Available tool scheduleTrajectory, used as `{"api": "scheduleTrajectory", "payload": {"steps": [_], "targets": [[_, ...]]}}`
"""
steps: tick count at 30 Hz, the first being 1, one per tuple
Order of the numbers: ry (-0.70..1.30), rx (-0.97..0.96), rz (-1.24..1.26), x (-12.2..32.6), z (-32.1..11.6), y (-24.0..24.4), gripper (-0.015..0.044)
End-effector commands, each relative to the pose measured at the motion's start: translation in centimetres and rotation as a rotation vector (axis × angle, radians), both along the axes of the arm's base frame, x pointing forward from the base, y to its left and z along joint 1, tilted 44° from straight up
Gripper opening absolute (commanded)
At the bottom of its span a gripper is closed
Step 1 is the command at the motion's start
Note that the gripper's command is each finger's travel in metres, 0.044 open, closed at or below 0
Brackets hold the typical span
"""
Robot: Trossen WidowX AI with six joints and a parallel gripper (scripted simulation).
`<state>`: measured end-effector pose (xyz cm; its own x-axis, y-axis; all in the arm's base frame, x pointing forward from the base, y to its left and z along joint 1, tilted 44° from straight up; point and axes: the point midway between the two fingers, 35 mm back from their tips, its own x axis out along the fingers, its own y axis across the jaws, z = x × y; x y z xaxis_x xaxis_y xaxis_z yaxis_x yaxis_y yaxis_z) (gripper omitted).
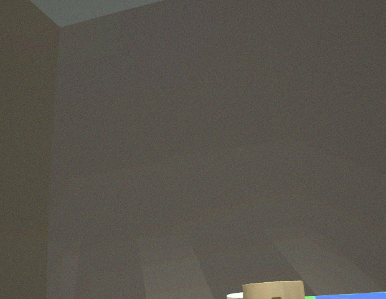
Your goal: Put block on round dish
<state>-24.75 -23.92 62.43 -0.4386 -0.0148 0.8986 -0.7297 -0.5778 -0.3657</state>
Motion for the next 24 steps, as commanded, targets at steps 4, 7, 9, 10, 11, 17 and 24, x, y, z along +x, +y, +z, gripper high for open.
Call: {"api": "scheduleTrajectory", "payload": {"steps": [4,7,9,10,11,17,24], "targets": [[0.064,-0.038,0.004,2.0,1.2,1.7,0.0440],[0.140,-0.086,0.005,4.4,2.4,3.8,0.0440],[0.190,-0.118,0.004,6.1,3.1,5.3,0.0440],[0.216,-0.134,0.003,6.9,3.4,6.0,0.0440],[0.241,-0.150,0.002,7.7,3.7,6.8,0.0440],[0.389,-0.250,-0.012,12.5,4.8,11.4,0.0440],[0.548,-0.370,-0.032,17.5,4.7,16.7,0.0440]]}}
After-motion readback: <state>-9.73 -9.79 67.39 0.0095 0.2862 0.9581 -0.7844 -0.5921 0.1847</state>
